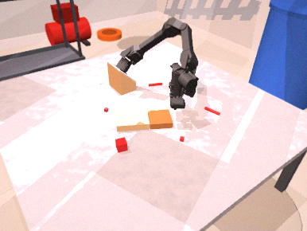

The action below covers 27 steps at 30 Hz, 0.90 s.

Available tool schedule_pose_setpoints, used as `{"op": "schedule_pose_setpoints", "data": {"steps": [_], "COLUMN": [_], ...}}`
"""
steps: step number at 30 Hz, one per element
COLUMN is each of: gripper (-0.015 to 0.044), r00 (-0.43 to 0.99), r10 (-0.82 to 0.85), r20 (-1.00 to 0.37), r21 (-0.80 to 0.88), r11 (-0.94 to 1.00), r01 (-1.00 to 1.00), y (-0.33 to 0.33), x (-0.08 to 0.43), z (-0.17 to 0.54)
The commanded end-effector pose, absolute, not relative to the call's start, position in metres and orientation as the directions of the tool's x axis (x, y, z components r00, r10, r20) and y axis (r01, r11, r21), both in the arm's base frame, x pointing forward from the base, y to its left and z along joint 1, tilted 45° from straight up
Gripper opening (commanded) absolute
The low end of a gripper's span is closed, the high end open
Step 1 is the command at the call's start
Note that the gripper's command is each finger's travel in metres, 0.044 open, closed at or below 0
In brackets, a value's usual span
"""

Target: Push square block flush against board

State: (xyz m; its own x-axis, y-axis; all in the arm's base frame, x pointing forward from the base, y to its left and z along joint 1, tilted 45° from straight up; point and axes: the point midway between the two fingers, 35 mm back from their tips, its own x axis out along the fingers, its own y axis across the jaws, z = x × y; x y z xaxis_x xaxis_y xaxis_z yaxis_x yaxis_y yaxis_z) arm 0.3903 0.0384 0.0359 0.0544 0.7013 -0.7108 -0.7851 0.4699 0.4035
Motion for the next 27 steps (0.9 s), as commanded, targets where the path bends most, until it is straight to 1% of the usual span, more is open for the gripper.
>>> {"op": "schedule_pose_setpoints", "data": {"steps": [1, 8, 13, 27], "gripper": [0.0000, 0.0000, 0.0000, 0.0000], "r00": [0.056, 0.056, 0.056, 0.056], "r10": [0.704, 0.703, 0.705, 0.704], "r20": [-0.708, -0.709, -0.707, -0.708], "r21": [0.322, 0.319, 0.319, 0.319], "r11": [0.393, 0.389, 0.388, 0.389], "r01": [-0.861, -0.864, -0.864, -0.864], "y": [0.040, 0.042, 0.079, 0.072], "x": [0.401, 0.402, 0.404, 0.399], "z": [0.038, 0.036, -0.001, -0.008]}}
